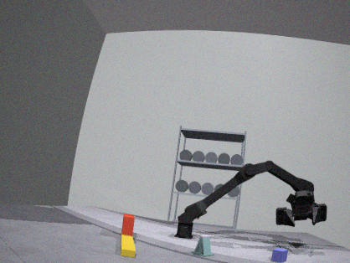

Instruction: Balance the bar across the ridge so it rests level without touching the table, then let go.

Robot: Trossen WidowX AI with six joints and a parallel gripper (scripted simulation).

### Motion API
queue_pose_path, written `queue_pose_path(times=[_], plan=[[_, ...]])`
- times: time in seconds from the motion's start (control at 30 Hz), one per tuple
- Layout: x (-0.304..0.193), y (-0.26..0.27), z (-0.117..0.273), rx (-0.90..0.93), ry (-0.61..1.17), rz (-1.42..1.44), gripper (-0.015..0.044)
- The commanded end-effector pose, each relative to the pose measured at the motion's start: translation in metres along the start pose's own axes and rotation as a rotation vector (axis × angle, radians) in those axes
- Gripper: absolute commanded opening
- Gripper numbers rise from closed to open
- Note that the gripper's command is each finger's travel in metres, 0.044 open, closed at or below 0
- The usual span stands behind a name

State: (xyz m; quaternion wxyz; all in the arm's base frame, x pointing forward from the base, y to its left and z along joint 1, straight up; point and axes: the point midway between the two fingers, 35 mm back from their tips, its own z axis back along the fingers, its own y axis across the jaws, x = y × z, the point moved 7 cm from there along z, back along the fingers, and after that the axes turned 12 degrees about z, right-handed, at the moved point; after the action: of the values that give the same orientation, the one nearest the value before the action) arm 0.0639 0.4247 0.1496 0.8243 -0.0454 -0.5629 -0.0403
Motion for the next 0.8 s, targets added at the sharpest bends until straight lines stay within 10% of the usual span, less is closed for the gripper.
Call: queue_pose_path(times=[0.0, 0.77], plan=[[0.007, -0.004, -0.011, -0.033, 0.032, 0.04, 0.0315], [0.064, -0.055, -0.121, -0.302, 0.277, 0.279, 0.0315]])
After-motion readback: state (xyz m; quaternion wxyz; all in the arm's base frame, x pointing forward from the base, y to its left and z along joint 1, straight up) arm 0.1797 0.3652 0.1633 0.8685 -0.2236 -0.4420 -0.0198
